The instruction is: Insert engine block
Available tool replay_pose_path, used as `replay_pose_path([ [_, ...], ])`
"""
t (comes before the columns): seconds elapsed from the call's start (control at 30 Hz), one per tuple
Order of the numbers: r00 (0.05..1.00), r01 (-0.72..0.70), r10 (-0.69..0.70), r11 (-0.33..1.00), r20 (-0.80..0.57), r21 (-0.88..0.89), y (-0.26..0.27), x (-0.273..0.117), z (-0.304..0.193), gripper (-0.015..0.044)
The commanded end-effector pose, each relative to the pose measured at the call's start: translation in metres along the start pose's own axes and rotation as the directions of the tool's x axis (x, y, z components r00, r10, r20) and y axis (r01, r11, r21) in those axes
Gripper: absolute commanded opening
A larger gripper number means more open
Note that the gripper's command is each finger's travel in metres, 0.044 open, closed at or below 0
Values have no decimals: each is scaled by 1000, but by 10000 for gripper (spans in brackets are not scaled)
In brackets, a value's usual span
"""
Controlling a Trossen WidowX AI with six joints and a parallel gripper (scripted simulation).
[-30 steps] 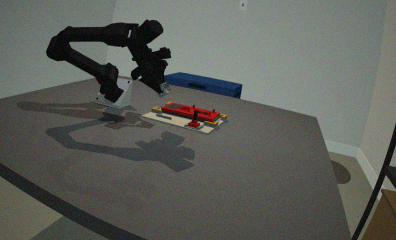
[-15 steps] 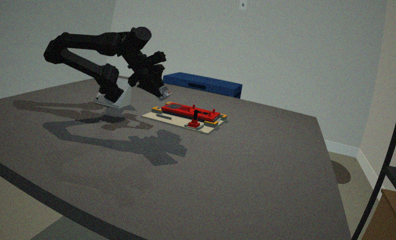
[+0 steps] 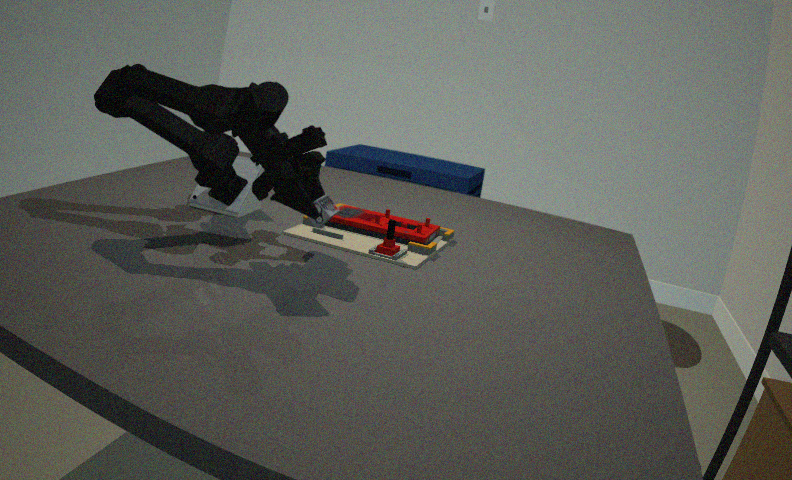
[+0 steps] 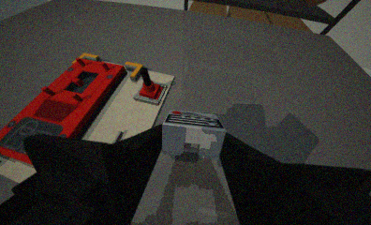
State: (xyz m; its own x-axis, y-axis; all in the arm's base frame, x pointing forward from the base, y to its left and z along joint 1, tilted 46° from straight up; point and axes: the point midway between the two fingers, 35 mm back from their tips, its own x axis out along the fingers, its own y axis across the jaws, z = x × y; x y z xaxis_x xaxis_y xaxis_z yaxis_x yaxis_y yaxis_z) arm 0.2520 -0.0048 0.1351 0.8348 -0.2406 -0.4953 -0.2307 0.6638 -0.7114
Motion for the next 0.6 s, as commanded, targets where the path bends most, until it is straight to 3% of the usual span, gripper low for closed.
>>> replay_pose_path([
  [0.0, 1000, -3, 3, 1000, 8, -2, 0, 5, -5, 0],
  [0.57, 1000, -1, 1, 1000, 8, -4, 0, 33, -37, 0],
])
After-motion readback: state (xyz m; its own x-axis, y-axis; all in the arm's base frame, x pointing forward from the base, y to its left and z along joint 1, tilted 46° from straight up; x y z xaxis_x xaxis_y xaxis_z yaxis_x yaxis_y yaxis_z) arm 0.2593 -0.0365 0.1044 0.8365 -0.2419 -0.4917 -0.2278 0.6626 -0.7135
